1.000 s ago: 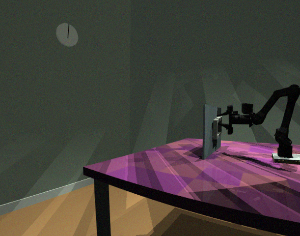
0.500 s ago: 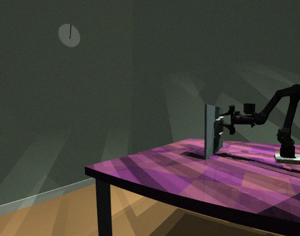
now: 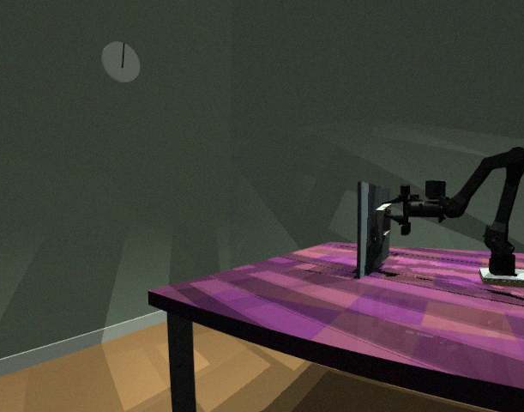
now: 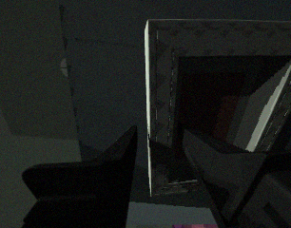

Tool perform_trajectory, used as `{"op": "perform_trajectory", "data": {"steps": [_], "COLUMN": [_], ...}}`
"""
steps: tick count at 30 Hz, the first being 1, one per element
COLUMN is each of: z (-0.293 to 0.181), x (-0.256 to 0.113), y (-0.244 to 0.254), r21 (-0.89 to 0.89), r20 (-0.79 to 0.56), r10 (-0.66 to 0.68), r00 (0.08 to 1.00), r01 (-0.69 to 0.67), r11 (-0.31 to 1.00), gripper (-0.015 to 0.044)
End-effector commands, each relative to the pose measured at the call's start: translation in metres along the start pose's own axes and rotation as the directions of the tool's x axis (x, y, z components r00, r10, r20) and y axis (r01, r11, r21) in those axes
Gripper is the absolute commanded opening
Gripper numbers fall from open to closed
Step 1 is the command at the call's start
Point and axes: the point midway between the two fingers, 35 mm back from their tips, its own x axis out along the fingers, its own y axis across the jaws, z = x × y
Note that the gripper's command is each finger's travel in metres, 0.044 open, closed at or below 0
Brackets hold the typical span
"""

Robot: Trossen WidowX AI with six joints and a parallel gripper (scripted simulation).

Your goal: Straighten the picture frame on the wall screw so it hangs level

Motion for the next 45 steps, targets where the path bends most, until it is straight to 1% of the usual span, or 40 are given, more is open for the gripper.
{"op": "perform_trajectory", "data": {"steps": [1, 17, 19, 45], "z": [0.0004, 0.0004, 0.0004, 0.0000], "x": [0.0005, 0.0005, 0.0005, 0.0002], "y": [-0.0007, -0.0007, -0.0007, 0.0055], "r21": [-0.003, -0.003, -0.003, -0.003], "r20": [0.002, 0.002, 0.002, 0.002], "r10": [-0.001, -0.001, -0.001, -0.001], "r00": [1.000, 1.000, 1.000, 1.000], "r01": [0.001, 0.001, 0.001, 0.001], "r11": [1.000, 1.000, 1.000, 1.000], "gripper": [0.0161, 0.0055, 0.0002, 0.0000]}}
